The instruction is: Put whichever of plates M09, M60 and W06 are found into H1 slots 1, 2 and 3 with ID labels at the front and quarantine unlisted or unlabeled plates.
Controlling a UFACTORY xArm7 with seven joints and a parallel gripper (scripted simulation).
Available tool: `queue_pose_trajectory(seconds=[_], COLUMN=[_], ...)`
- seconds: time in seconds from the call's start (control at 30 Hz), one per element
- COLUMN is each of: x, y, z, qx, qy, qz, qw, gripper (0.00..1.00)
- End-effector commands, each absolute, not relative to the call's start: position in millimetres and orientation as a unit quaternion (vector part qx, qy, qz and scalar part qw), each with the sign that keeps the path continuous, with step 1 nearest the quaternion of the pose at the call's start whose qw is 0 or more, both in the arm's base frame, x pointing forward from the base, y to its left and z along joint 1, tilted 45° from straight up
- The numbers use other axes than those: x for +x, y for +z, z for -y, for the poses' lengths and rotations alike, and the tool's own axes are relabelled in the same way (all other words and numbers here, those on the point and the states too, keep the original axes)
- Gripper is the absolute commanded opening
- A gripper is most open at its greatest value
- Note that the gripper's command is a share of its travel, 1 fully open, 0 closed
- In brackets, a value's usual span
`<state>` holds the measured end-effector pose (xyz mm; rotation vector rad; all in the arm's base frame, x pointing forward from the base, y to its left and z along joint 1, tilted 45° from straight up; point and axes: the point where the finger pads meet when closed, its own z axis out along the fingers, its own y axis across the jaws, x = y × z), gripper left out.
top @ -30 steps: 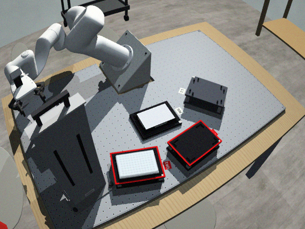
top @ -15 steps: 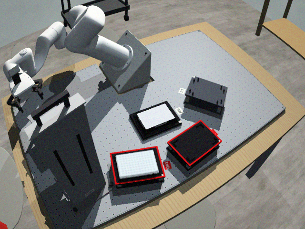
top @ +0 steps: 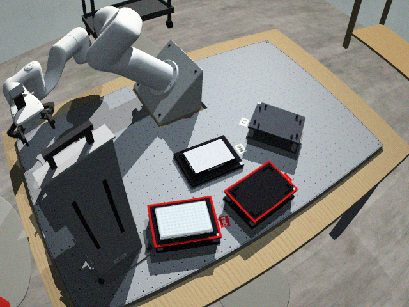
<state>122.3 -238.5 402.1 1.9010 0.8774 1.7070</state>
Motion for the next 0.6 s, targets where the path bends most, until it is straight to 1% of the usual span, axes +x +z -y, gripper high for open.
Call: queue_pose_trajectory(seconds=[0.0,0.57], x=[115.3,93.7], y=[403.5,406.7], z=[238.7,240.7], qx=[0.687,0.687], qy=[0.616,0.616], qz=[-0.317,-0.317], qw=[0.219,0.219], gripper=[1.00,1.00])
